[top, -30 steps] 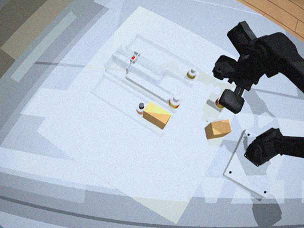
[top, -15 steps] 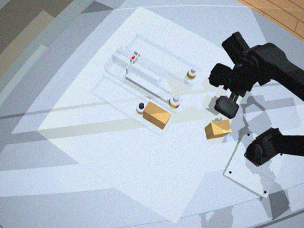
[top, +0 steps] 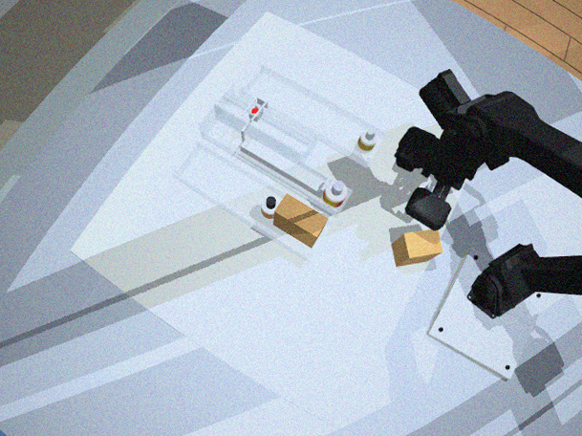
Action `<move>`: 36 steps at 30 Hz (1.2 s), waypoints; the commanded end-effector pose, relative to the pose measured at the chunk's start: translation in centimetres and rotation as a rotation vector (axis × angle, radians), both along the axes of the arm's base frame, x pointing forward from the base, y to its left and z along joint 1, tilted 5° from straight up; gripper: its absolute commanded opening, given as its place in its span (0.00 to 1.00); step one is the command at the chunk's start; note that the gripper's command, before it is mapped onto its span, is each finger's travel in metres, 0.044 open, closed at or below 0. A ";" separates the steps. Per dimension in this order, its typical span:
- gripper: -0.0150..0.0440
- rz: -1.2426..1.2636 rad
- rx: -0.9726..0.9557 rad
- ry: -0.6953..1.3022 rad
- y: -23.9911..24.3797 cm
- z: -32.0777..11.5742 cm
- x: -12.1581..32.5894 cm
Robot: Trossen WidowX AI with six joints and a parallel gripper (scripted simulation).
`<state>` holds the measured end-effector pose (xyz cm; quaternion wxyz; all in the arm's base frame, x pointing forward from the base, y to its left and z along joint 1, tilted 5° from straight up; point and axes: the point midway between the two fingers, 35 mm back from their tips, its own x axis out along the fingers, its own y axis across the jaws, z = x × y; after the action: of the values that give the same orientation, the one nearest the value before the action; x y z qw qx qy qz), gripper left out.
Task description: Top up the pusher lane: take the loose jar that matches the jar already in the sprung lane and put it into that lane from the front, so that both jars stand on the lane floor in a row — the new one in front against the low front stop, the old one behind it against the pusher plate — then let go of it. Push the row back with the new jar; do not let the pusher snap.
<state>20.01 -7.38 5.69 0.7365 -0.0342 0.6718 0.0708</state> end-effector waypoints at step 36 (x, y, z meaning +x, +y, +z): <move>0.25 -0.004 0.001 0.015 0.0 4.7 0.1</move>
<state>20.19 -7.34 8.81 0.7292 -0.0302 0.6796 0.0740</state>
